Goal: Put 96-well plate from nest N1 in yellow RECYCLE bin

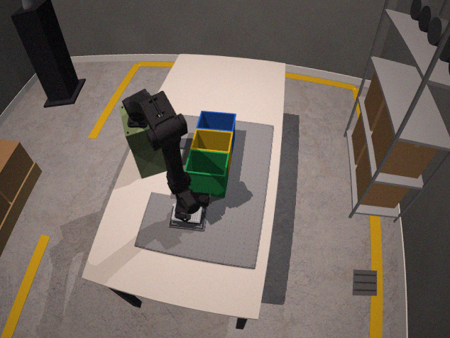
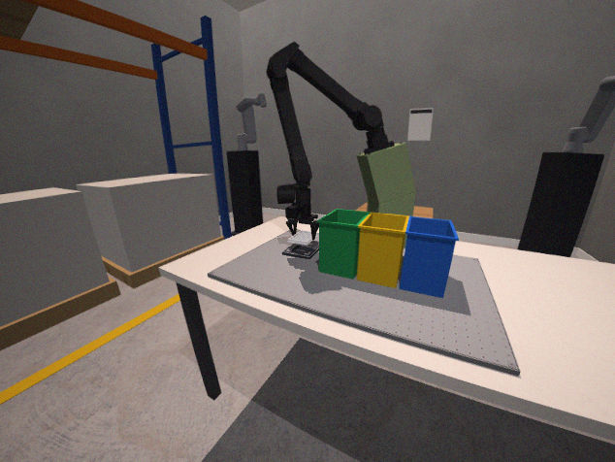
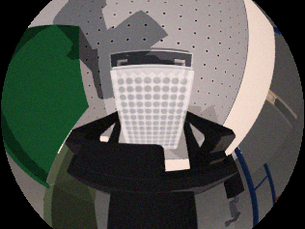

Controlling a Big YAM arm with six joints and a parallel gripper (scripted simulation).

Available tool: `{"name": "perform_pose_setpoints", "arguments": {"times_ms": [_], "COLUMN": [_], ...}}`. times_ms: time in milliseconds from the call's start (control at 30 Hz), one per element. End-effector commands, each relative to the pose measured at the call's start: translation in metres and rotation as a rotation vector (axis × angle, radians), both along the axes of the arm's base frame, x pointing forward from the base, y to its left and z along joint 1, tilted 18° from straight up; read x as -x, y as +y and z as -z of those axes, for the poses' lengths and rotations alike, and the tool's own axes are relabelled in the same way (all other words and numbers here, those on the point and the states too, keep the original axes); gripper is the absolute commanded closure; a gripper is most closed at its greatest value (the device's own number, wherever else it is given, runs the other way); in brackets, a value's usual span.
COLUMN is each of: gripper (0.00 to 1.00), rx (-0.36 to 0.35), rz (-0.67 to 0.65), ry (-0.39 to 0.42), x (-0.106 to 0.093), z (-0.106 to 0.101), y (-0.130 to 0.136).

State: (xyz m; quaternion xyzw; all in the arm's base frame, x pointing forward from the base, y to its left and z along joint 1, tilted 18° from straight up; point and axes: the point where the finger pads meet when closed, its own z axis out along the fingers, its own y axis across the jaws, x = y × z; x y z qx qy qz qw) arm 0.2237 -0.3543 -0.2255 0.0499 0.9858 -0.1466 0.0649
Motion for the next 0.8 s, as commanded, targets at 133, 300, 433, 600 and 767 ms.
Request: {"name": "perform_pose_setpoints", "arguments": {"times_ms": [133, 300, 433, 600, 767], "gripper": [1.00, 1.00, 1.00, 1.00, 1.00], "rx": [-0.005, -0.005, -0.004, -0.004, -0.003], "rz": [0.002, -0.001, 0.001, -0.001, 0.002], "ry": [0.001, 0.001, 0.001, 0.000, 0.000], "x": [0.001, 0.001, 0.002, 0.002, 0.003], "z": [-0.016, -0.024, -0.027, -0.035, -0.043], "y": [0.010, 0.013, 0.013, 0.016, 0.017]}}
